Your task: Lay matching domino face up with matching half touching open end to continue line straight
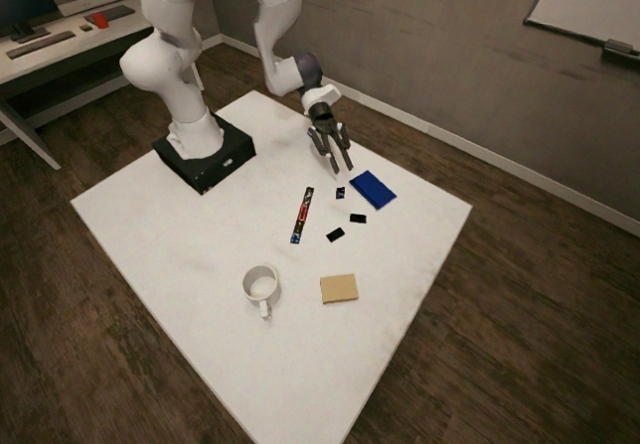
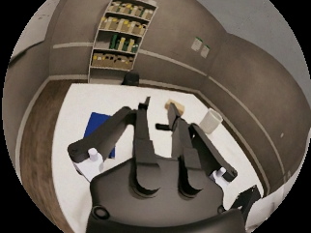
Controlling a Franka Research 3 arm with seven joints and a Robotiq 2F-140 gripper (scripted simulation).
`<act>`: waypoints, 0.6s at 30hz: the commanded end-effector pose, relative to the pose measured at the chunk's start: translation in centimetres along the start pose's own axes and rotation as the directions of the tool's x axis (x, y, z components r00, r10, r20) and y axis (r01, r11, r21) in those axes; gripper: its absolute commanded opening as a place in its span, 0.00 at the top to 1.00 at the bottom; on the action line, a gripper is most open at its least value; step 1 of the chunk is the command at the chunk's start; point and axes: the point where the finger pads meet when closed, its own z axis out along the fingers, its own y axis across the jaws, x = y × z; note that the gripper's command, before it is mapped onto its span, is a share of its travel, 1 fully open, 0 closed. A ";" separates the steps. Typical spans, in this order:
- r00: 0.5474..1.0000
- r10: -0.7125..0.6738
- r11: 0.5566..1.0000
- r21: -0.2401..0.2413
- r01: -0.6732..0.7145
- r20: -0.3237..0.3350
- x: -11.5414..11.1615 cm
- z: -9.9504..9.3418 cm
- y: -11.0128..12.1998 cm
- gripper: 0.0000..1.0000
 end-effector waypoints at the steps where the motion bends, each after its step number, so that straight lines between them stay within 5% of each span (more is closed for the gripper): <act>1: 0.968 -0.222 0.970 0.128 0.206 0.119 -1.3 -0.1 -1.3 0.66; 6: 0.938 -0.315 0.935 0.217 0.280 0.146 -1.2 0.0 -1.4 0.66; 8: 0.938 -0.315 0.935 0.217 0.280 0.146 -1.2 0.0 -1.4 0.66; 18: 0.839 -0.513 0.816 0.406 0.412 0.180 -0.7 0.4 -1.7 0.66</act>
